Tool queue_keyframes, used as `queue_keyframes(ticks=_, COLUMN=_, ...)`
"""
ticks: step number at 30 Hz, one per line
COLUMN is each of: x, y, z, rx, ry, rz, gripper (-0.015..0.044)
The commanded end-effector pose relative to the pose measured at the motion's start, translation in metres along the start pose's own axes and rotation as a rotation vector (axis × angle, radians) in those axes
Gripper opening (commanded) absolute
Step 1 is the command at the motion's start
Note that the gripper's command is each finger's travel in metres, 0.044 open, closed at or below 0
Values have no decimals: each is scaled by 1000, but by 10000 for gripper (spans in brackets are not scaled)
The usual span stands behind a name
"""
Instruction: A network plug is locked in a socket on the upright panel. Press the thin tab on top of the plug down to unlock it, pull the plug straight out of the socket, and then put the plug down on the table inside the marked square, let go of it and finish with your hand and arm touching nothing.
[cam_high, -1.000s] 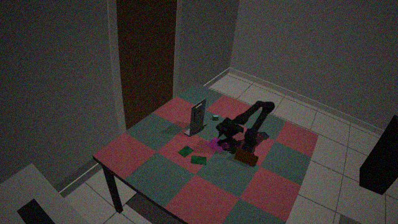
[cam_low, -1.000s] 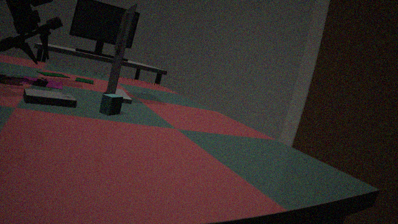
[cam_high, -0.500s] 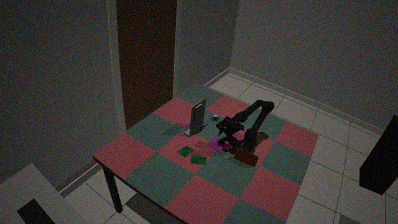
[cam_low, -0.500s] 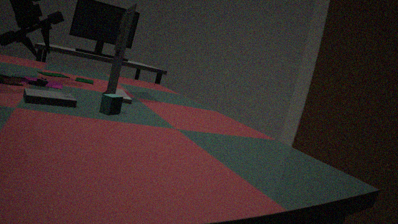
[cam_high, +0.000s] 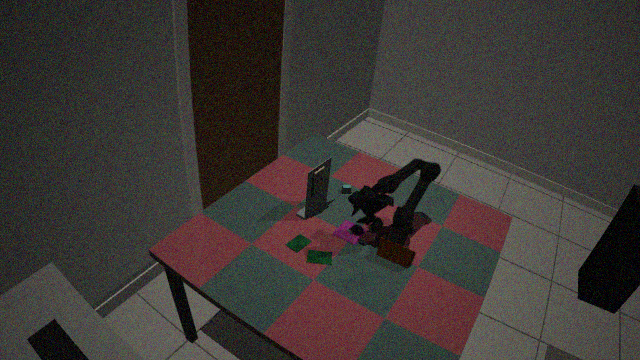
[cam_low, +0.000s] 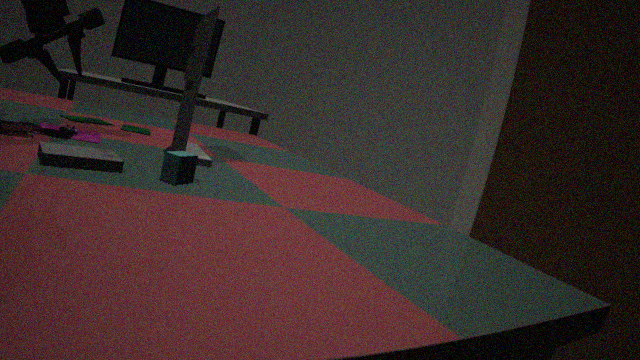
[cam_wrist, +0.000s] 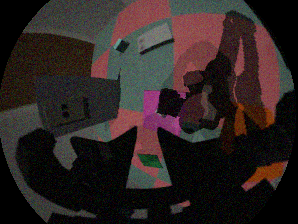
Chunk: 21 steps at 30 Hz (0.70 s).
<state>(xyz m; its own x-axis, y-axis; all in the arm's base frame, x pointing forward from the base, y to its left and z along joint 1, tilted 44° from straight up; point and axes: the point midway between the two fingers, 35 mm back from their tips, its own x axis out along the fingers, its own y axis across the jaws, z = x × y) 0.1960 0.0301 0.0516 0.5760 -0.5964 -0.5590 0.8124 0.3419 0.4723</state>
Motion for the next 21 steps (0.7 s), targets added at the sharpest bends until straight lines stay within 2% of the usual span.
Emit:
queue_keyframes(ticks=1, x=-4, y=3, z=-1, rx=6, ry=1, rz=1, gripper=156)
queue_keyframes(ticks=21, x=-22, y=12, z=3, rx=-1, ry=-9, rz=7, gripper=156)
